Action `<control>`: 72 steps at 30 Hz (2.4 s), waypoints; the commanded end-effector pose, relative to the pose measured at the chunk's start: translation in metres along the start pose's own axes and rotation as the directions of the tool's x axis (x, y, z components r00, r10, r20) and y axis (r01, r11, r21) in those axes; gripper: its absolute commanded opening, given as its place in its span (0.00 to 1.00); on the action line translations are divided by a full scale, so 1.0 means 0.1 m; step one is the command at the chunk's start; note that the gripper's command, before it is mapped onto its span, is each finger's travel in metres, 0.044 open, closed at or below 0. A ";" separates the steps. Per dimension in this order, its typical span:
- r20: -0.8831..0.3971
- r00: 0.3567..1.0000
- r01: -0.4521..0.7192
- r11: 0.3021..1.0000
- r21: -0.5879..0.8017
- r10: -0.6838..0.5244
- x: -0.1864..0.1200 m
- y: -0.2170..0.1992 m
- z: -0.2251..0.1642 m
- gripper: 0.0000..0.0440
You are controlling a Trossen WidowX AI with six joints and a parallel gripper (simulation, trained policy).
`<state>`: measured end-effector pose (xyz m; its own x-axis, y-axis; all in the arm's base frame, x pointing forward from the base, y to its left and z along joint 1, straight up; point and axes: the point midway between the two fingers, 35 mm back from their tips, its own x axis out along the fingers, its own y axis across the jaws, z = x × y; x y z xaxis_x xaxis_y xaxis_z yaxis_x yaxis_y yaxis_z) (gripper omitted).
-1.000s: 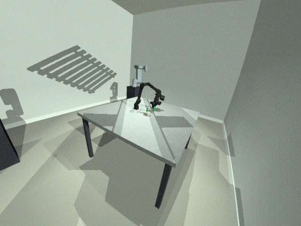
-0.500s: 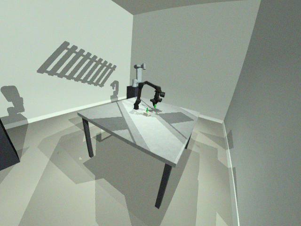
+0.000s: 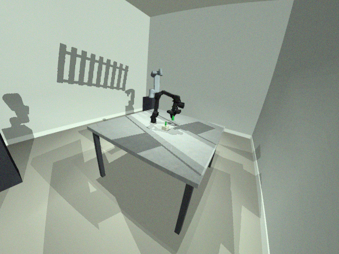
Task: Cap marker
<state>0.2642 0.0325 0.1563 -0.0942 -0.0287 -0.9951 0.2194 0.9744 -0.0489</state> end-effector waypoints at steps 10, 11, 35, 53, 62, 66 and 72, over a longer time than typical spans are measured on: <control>-0.010 1.000 -0.016 0.997 0.070 0.017 -0.12 -0.37 -0.01 0.01; -0.011 1.000 -0.017 0.997 0.078 0.018 -0.13 -0.41 -0.01 0.01; -0.007 0.999 -0.042 0.967 0.252 0.046 -0.17 -1.14 0.00 0.00; -0.066 0.994 -0.061 0.961 0.270 0.082 0.18 -1.17 0.01 0.00; -0.085 0.992 -0.069 0.967 0.246 0.092 0.43 -1.17 0.02 0.00; -0.091 0.992 -0.069 0.970 0.233 0.093 0.53 -1.17 0.02 0.00; -0.124 0.988 -0.067 0.973 0.221 0.096 0.62 -1.16 -0.06 0.16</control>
<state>0.2408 -0.0853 0.1120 -0.1338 0.0707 -0.9885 0.4464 0.8948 0.0036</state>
